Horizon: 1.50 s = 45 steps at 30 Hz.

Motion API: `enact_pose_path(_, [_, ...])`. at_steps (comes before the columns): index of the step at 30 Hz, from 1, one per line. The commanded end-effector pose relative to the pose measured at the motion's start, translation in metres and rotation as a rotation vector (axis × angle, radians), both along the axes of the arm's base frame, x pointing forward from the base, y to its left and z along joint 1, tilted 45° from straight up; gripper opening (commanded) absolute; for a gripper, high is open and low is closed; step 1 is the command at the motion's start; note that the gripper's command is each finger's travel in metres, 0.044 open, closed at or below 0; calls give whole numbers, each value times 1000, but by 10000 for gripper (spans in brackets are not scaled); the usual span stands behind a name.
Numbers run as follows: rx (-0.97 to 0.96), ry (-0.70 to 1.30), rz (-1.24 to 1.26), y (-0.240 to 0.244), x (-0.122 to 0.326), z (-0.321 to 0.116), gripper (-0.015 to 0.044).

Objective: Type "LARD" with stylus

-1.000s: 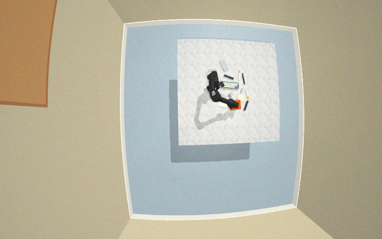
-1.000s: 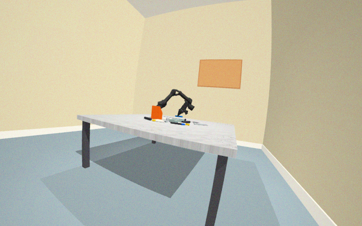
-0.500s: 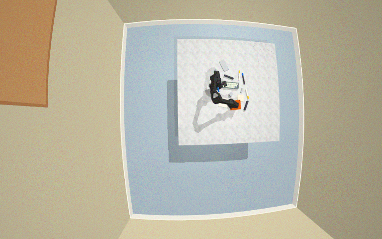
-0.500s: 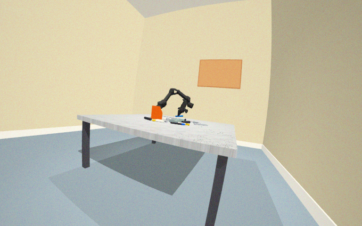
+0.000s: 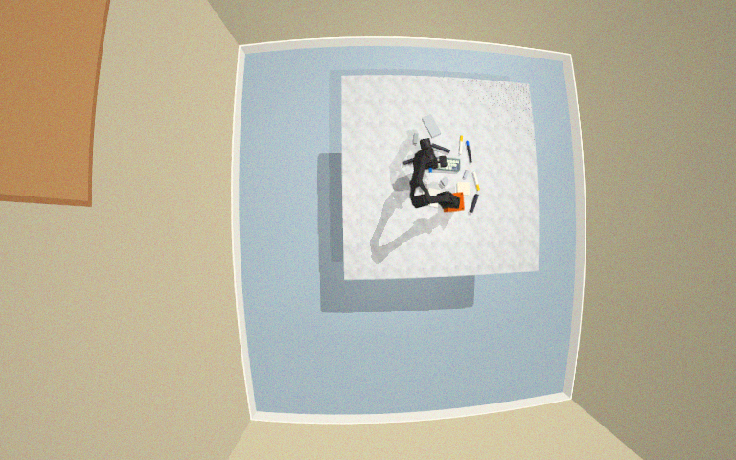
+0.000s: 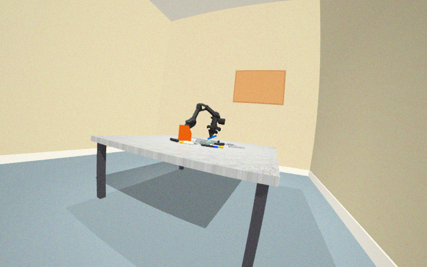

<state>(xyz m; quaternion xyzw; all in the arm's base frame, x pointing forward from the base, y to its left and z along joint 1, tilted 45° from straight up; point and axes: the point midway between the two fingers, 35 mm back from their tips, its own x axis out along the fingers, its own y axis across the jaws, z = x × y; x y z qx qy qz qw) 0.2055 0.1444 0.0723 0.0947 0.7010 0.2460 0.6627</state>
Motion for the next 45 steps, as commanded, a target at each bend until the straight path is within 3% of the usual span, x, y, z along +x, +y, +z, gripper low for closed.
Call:
enact_pose_path(1, [-23,-44,-102,-11,7,-10,0])
enact_pose_path(35, [29,-467,-1069,-119,42,-45,0])
enact_pose_path(45, [34,-475,-1088,-118,43,-49,0])
